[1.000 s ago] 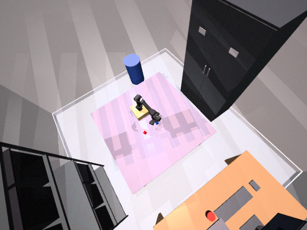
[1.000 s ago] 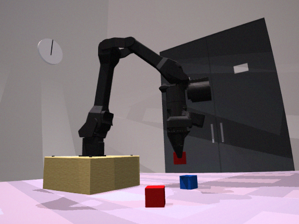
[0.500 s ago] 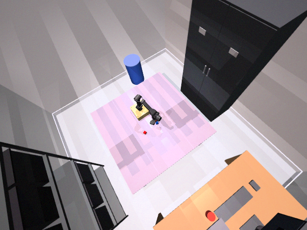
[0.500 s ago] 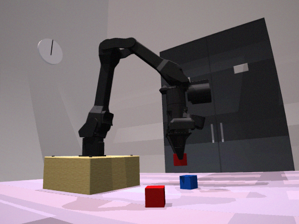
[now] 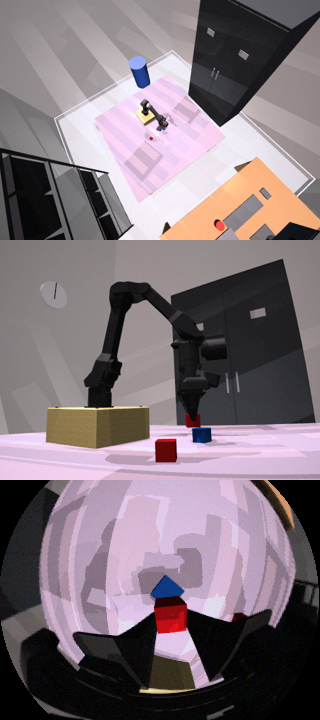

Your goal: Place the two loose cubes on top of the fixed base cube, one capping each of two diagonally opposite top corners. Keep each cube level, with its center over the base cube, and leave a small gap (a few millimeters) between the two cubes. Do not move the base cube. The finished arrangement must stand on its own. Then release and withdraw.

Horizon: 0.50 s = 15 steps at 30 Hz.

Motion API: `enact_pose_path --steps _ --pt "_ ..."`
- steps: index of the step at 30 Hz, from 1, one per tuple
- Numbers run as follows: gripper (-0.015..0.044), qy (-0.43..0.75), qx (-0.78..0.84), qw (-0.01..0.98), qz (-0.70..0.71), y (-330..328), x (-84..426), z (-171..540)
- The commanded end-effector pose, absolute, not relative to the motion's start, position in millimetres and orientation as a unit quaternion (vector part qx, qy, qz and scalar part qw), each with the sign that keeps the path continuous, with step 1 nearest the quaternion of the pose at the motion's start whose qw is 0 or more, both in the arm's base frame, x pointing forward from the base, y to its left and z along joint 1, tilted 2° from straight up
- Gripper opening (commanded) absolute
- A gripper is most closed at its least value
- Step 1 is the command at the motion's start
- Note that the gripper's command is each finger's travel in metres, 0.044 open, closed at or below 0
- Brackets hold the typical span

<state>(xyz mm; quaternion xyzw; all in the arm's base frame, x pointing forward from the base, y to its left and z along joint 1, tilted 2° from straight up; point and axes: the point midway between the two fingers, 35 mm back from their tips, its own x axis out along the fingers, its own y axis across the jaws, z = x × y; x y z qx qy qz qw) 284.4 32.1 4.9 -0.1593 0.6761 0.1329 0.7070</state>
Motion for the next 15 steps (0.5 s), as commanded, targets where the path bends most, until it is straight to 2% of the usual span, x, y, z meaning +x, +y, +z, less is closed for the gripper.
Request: enact_pose_path --steps 1,15 --pt "0.0105 0.675 -0.162 0.707 0.134 31.7 284.8 4.4" --pt "0.0105 0.676 -0.16 0.708 0.131 31.7 284.7 2.9"
